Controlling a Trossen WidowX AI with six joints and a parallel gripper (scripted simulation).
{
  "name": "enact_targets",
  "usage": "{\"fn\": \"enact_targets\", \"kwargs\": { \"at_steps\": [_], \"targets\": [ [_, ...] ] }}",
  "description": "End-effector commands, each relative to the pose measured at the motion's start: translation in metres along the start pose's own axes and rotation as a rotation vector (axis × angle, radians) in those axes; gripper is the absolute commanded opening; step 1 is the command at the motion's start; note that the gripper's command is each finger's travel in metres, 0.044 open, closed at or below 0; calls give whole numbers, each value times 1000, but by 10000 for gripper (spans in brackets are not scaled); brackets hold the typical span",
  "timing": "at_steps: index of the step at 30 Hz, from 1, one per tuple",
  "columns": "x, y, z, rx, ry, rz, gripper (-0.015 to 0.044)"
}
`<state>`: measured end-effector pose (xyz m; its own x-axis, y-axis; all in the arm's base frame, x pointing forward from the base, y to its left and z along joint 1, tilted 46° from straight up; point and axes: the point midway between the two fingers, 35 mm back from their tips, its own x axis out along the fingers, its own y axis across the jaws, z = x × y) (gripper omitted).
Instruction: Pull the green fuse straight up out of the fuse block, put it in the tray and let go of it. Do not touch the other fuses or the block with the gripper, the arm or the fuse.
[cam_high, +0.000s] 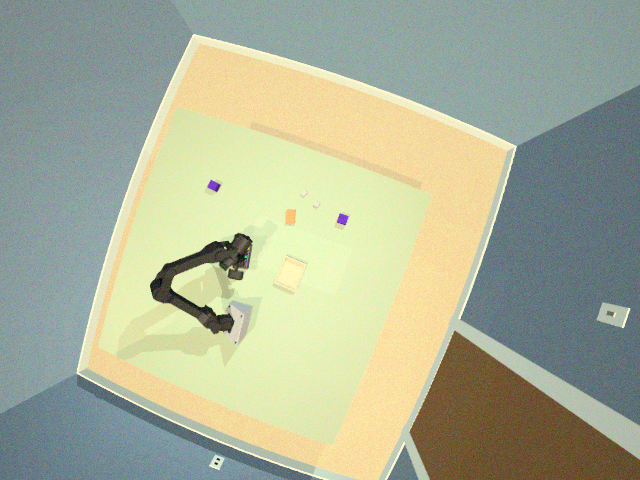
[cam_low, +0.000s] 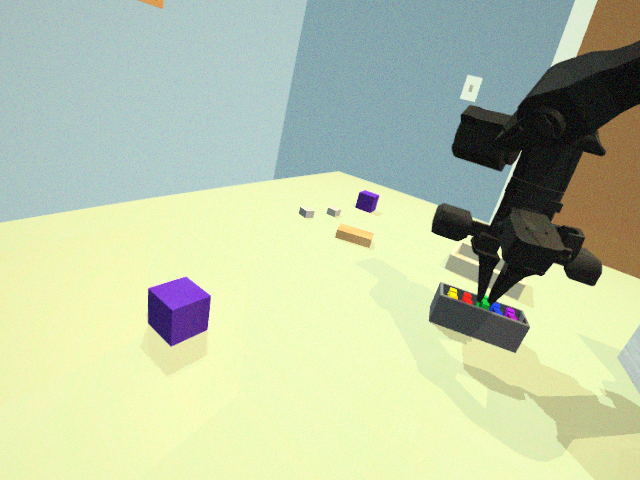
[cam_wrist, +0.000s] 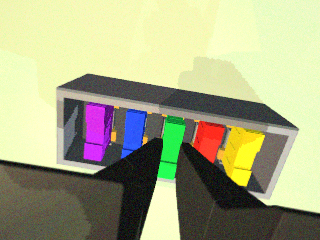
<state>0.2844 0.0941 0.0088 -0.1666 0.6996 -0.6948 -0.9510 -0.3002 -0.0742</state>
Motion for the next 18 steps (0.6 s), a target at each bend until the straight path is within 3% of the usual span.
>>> {"fn": "enact_targets", "kwargs": {
  "at_steps": [1, 18],
  "targets": [
    [-3, 0, 0, -3, 4, 0, 0],
    [-11, -1, -1, -2, 3, 0, 0]
  ]
}}
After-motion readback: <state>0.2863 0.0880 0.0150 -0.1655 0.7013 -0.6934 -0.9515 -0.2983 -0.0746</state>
